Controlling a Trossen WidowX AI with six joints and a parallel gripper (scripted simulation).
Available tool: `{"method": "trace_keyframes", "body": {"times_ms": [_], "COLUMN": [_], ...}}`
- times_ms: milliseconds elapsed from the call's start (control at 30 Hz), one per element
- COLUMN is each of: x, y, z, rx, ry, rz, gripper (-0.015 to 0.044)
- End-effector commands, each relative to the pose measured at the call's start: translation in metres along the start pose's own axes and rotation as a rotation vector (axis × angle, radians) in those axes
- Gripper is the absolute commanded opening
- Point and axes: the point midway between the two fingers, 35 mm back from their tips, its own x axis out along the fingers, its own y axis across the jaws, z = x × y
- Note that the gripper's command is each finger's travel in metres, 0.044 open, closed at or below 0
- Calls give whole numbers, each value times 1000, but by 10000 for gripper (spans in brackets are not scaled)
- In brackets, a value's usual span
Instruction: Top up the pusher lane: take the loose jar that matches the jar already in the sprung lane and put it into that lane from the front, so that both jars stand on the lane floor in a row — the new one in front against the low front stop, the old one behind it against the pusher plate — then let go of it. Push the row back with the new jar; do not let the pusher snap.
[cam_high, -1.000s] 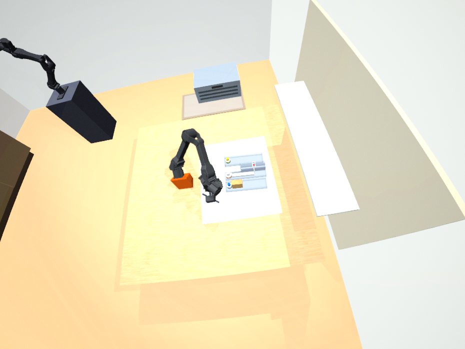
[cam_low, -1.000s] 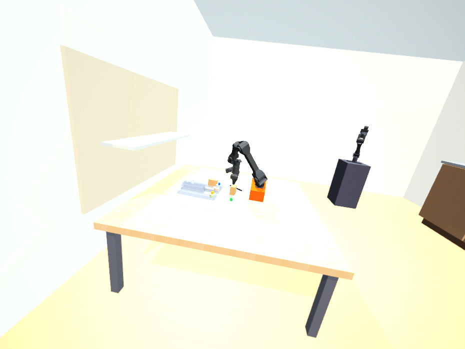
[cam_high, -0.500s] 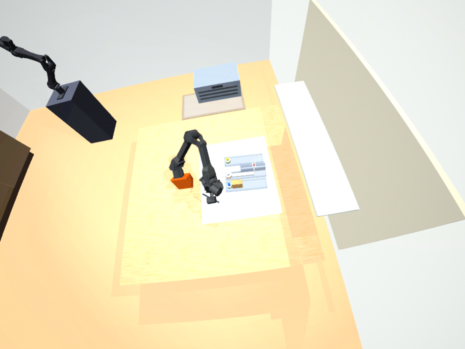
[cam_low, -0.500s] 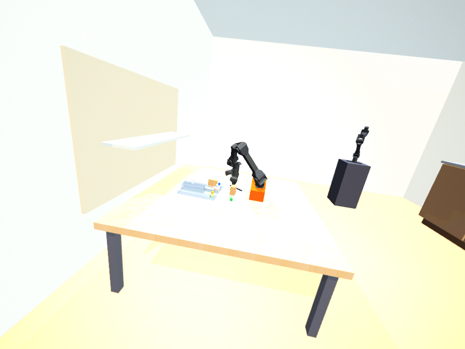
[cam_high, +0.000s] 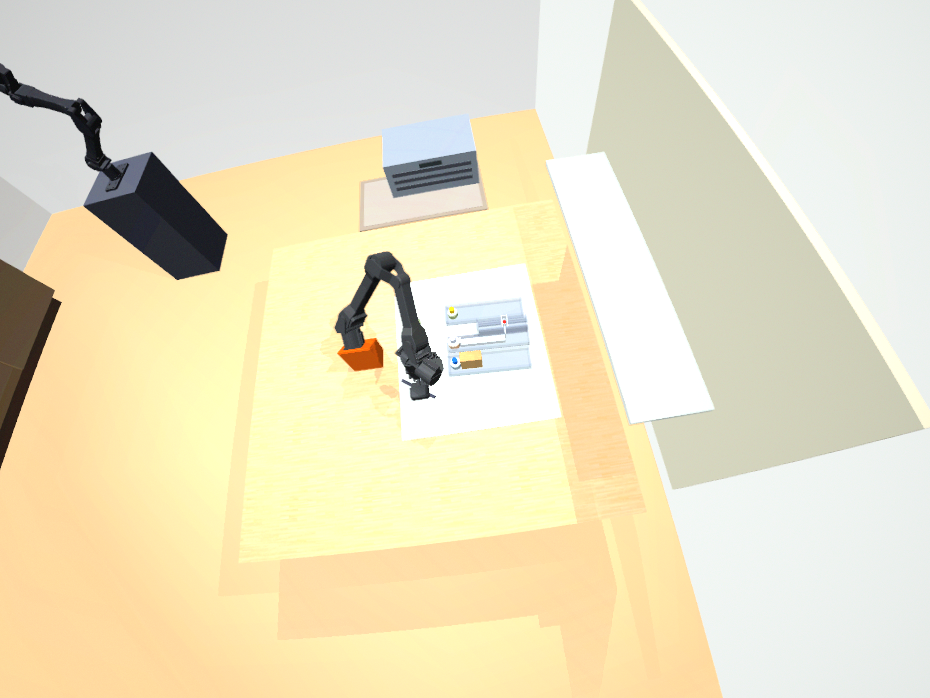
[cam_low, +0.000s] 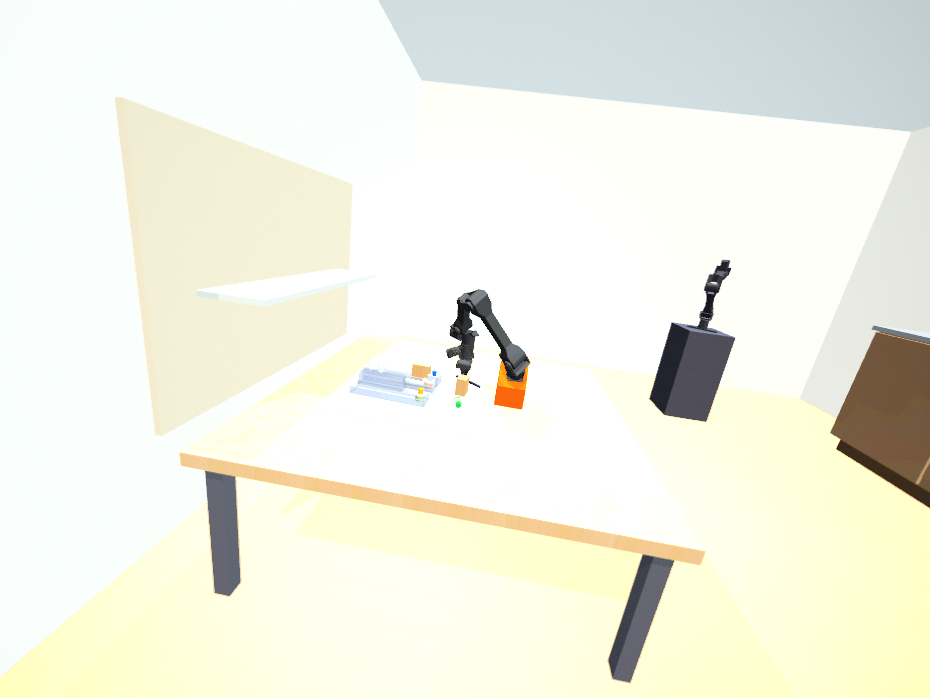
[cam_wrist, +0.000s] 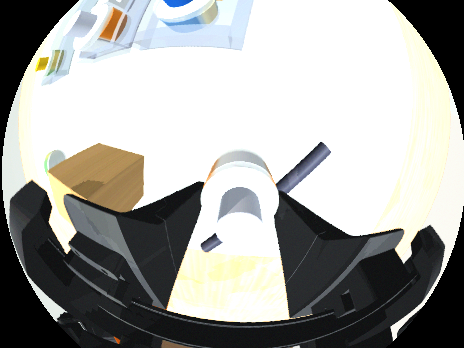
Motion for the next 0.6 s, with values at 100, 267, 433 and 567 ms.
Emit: {"method": "trace_keyframes", "body": {"times_ms": [100, 267, 433, 567], "x": [0, -31, -69, -98], "y": [1, 0, 2, 6], "z": [0, 5, 7, 5], "rx": [7, 8, 8, 8], "ry": [-2, -2, -2, -1], "rz": [4, 0, -1, 1], "gripper": [111, 0, 0, 0]}}
